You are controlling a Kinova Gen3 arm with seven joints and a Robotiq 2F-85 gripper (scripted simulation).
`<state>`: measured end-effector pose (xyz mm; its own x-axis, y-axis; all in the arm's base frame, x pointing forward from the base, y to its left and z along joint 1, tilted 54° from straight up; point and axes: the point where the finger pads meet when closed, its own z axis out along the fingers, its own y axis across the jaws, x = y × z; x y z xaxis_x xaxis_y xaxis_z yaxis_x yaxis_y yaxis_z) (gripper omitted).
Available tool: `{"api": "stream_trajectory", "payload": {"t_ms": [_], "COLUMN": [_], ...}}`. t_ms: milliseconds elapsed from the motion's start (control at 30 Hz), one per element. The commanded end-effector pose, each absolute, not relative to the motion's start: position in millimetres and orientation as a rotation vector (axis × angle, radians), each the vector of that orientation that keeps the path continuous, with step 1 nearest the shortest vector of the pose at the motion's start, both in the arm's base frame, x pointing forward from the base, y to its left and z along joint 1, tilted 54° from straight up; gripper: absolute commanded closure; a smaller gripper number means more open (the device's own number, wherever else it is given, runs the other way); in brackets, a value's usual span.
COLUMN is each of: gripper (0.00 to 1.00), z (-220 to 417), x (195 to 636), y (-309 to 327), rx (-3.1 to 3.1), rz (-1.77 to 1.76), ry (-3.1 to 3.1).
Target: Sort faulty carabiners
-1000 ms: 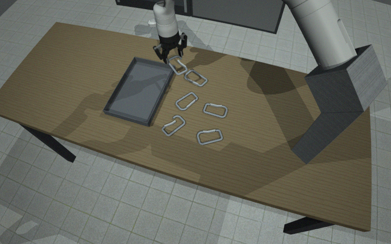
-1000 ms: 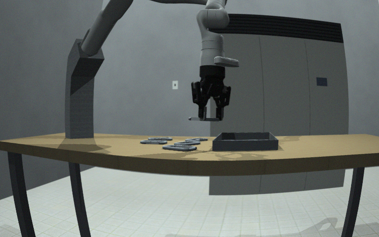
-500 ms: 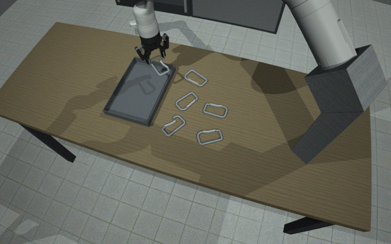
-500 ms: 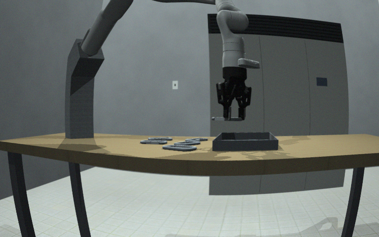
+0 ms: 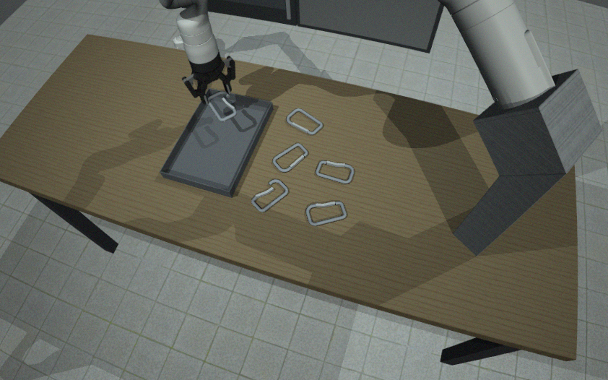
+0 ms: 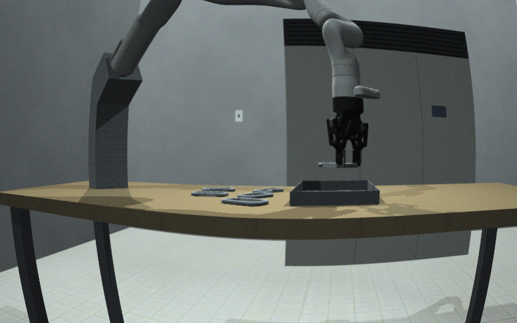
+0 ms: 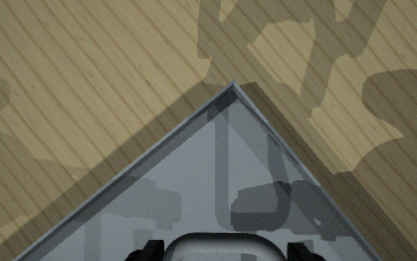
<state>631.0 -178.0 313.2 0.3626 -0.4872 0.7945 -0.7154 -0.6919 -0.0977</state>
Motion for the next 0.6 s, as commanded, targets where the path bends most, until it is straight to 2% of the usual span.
{"api": "stream_trajectory", "payload": {"t_ms": [0,400,433,567], "gripper": [1.00,1.00,1.00,1.00], "z": [294,294,273,273], "x": [645,645,671,671], "y": [-197,-197,-217,-217], "rx": [2.362,2.362,2.364,2.364], "rz": [1.242,1.242,1.243,1.243], "ry": [-1.065,-1.065,-1.063,-1.063]}}
